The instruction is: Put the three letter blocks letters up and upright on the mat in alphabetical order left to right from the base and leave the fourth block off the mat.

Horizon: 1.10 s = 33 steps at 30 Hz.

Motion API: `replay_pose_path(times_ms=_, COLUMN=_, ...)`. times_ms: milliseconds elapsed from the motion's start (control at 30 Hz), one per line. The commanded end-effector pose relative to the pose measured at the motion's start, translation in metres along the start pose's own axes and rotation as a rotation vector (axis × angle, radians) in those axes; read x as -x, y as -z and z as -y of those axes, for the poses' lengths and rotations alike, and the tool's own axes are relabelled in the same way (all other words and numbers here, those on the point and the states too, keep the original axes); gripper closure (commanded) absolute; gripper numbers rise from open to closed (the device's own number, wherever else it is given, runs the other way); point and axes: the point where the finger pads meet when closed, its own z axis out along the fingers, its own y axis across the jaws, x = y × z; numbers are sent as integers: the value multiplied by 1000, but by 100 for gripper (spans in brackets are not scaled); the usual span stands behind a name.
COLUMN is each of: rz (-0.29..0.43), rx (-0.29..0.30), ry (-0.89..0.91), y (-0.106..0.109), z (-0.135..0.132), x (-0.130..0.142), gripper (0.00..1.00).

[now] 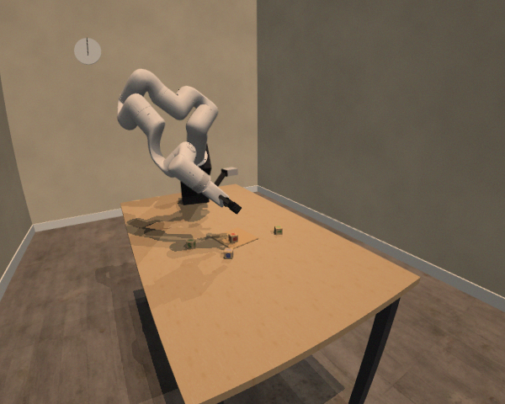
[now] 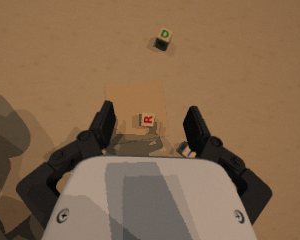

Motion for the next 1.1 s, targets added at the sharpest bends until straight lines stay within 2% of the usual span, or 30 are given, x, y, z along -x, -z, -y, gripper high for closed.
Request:
replay_pose_path(times_ms=0, rz=1, rx=0, ry=1, y=1, z=-1, x=1, gripper=0)
replay_pose_path(times_ms=133, rz=1, rx=0, ry=1, y=1, z=-1, x=1, gripper=0)
replay_pose_path(times_ms=200, rz=9, rx=-6, ry=0, y=9, z=-19, x=15, gripper=0)
replay_pose_path(times_ms=500, rz=9, rx=-6, ry=0, y=9, z=-19, x=15, gripper=0)
replay_pose_path(times_ms=567, rz=12, rx=-8, ry=-1, y=28, z=-58, x=37, gripper=0)
replay_pose_path(times_ms=933, rz=12, rx=-8, ry=-1, y=28, z=-58, x=37, gripper=0)
replay_pose_path(times_ms=1000, rz=4, rx=-2, ry=1, y=44, z=-93, x=48, gripper=0)
replay_pose_path(times_ms=1067, rz=4, rx=-2, ry=1, y=44, z=-93, x=48, gripper=0)
